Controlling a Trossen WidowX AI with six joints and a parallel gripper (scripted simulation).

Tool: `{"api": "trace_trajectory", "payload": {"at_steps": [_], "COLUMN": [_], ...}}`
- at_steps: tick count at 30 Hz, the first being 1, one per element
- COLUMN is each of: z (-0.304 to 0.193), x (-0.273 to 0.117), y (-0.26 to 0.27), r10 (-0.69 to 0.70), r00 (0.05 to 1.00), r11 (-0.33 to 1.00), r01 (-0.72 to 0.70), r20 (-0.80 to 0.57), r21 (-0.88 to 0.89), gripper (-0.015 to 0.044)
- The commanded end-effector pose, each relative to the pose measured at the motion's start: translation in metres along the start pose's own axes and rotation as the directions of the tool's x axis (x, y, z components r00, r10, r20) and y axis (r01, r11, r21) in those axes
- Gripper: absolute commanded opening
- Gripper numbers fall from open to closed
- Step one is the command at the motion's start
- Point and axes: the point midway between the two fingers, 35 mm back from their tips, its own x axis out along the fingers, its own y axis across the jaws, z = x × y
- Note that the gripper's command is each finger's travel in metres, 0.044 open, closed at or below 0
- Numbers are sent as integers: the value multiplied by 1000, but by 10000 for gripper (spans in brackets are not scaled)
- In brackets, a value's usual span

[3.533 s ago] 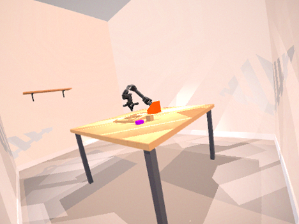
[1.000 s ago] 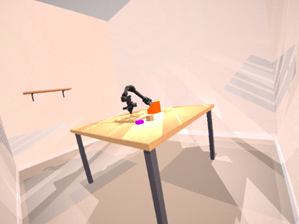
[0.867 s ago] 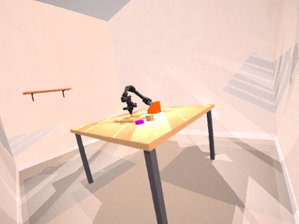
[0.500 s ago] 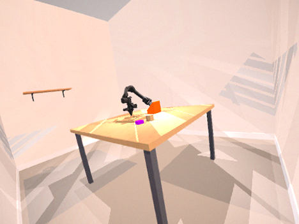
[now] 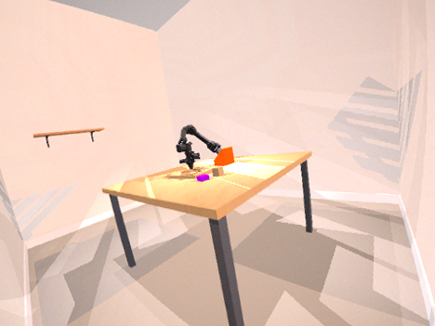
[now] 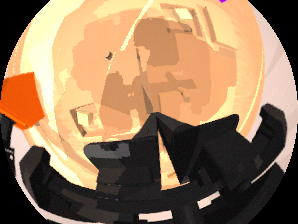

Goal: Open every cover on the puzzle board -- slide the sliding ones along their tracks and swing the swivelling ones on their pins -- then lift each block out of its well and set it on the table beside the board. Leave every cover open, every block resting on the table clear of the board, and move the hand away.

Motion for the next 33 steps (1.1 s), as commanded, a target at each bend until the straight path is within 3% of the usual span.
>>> {"api": "trace_trajectory", "payload": {"at_steps": [1, 33], "z": [0, -7], "x": [3, 4], "y": [3, 38], "r10": [5, 6], "r00": [1000, 1000], "r11": [1000, 1000], "r01": [-5, -6], "r20": [-6, -6], "r21": [-8, -9], "gripper": [0, 0]}}
